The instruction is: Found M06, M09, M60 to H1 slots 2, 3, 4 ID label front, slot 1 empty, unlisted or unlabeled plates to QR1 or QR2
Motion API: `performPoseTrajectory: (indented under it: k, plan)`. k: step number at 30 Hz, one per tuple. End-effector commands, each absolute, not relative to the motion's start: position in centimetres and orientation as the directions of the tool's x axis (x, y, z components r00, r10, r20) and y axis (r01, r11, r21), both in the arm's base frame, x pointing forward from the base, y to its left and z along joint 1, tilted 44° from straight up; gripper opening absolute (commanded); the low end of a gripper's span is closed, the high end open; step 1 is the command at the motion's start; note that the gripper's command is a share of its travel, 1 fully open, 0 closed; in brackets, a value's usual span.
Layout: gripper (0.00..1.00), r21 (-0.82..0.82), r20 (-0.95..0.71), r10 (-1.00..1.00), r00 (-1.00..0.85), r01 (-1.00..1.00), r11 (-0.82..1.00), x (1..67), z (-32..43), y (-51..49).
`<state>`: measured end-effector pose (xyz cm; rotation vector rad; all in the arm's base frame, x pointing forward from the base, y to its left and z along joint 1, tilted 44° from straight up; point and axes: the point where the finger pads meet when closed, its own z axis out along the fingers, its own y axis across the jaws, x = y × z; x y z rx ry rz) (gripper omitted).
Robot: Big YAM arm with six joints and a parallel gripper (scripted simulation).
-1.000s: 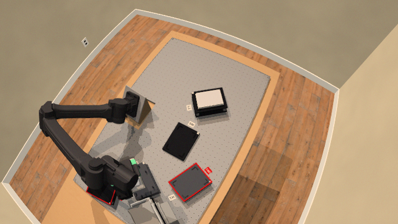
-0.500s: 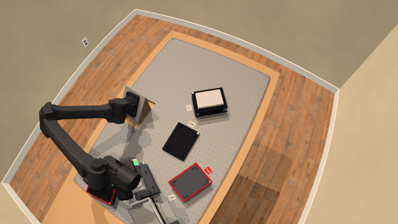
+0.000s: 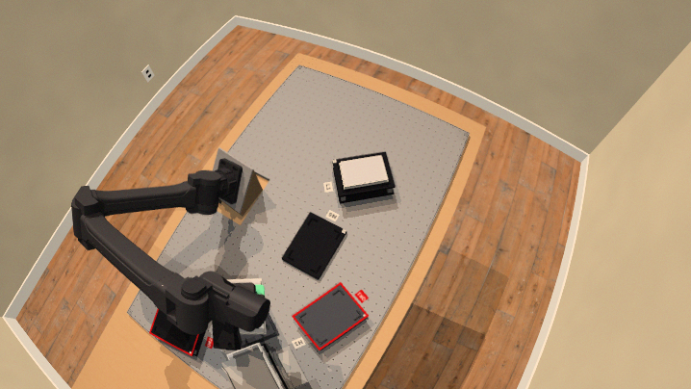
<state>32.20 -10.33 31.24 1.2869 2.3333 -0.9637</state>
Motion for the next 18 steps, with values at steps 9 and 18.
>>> performPoseTrajectory:
  k: [9,18]
  plan:
    - [0.86,-0.225,-0.648,0.705,-0.288,0.957,0.184,35.9,30.4,-8.1]
    - [0.86,-0.093,-0.677,0.728,-0.113,0.993,0.068,38.4,29.9,-7.2]
